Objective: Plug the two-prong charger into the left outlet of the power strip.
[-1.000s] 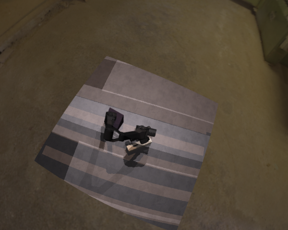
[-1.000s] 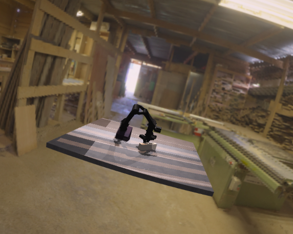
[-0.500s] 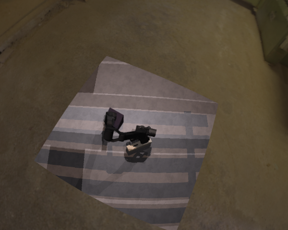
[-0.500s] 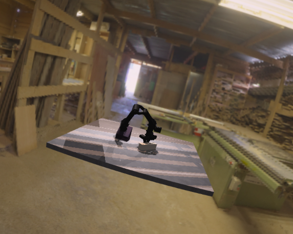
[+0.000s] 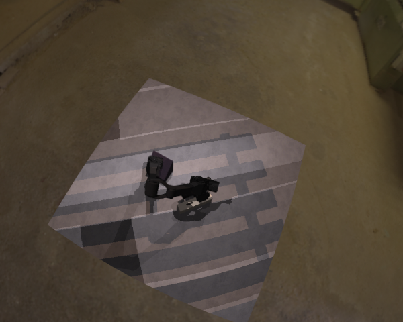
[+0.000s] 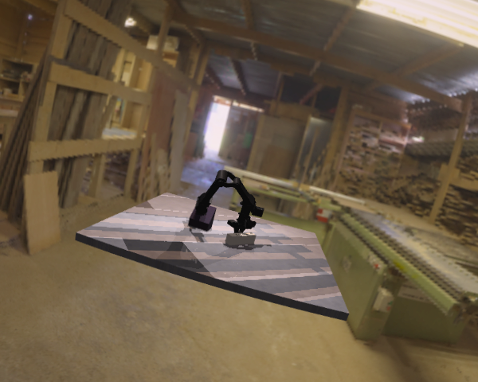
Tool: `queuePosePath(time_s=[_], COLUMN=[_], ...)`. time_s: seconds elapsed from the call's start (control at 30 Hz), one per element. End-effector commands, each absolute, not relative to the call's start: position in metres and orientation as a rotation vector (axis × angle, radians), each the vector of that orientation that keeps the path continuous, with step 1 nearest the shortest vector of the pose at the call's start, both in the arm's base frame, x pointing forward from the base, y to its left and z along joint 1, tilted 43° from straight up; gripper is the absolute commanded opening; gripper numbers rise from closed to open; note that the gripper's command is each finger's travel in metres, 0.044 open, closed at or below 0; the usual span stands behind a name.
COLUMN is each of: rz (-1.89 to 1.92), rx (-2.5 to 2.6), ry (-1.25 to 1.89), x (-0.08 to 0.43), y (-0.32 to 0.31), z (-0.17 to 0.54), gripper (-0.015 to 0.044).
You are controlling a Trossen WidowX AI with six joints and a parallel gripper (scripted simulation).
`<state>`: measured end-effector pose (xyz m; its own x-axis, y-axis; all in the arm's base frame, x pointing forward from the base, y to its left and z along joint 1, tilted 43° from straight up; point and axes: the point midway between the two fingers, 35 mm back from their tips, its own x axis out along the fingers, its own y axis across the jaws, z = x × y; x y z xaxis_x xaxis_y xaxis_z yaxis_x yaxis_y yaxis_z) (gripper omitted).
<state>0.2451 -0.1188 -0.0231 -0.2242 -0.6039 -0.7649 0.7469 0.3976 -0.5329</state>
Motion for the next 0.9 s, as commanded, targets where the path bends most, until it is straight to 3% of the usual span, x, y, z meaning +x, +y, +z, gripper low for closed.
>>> queuePosePath(time_s=[0.0, 0.87], rz=[-1.253, -1.253], rx=[0.137, 0.137], ry=[1.29, 1.29], x=[0.2458, 0.2487], y=[-0.1196, -0.1222], z=[-0.0222, -0.0204], gripper=[0.0, 0.0])
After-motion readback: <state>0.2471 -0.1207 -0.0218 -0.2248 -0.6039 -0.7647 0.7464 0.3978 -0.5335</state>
